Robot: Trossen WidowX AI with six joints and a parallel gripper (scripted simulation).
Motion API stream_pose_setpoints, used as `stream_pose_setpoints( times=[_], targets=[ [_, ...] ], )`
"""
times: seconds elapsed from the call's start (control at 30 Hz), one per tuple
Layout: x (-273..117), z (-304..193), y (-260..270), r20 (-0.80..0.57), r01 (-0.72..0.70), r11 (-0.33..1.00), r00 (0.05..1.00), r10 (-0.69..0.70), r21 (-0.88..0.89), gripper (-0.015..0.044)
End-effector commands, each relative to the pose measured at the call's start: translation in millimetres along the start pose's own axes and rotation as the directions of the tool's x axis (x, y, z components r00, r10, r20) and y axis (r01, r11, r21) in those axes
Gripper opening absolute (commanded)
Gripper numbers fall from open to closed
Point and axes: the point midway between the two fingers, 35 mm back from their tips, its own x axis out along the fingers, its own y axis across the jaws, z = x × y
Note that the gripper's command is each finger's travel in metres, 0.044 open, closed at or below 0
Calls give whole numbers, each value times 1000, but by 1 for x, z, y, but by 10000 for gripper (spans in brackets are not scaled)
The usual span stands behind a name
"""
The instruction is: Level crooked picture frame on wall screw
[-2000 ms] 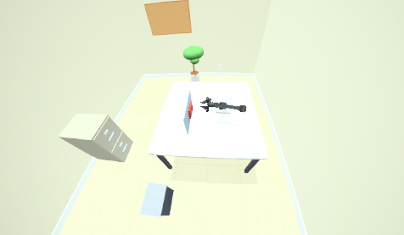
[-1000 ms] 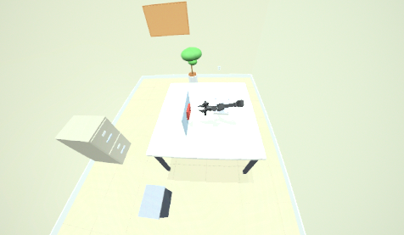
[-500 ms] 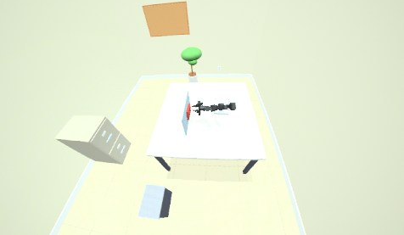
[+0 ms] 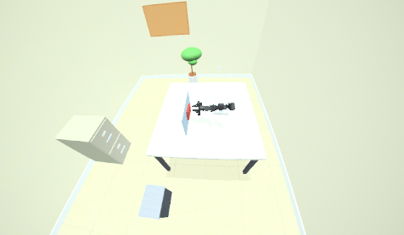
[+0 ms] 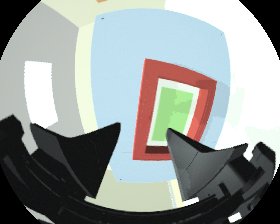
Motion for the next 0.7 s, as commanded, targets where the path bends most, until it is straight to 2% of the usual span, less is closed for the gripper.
stream_pose_setpoints(
  times=[0.0, 0.67],
  targets=[
    [3, -1, 0, -3, 3, 1000, 1000, -3, 1, 260],
    [35, -1, 0, -4, 2, 1000, 1000, -2, 1, 260]
  ],
)
